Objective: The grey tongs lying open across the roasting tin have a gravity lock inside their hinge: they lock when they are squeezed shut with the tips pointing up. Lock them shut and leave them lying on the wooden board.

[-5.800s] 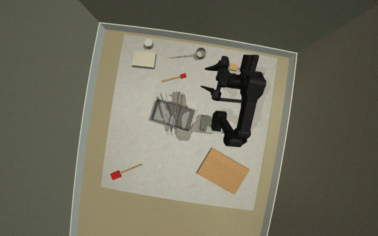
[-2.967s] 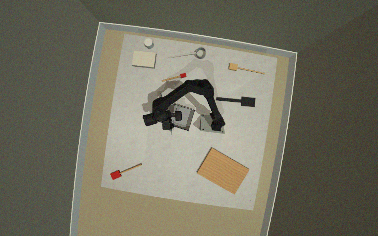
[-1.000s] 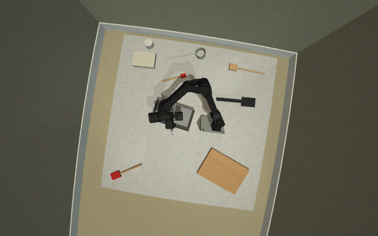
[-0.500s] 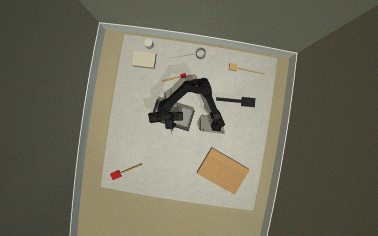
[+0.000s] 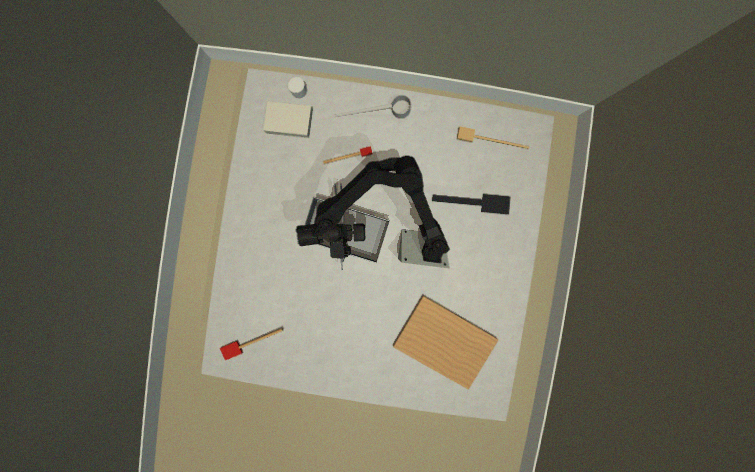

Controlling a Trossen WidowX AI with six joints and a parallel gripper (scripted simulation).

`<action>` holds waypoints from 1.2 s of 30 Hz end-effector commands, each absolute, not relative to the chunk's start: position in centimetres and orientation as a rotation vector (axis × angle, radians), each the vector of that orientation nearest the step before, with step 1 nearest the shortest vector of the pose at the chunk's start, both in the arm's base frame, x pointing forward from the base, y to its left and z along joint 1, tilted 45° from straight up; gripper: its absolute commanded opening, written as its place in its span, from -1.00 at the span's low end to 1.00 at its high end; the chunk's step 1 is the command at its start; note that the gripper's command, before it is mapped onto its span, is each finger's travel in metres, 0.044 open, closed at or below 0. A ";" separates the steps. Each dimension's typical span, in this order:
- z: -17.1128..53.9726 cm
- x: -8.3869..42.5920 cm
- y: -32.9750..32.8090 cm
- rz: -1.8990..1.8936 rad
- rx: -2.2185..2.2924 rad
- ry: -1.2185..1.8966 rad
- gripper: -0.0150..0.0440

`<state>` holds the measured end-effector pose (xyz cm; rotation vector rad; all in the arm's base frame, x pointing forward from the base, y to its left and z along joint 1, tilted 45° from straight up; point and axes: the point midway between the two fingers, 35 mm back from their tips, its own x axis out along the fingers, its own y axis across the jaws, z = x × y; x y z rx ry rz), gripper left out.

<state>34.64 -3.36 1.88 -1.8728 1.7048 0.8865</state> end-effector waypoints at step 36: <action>10.8 34.3 5.5 0.891 -1.876 1.702 -1.00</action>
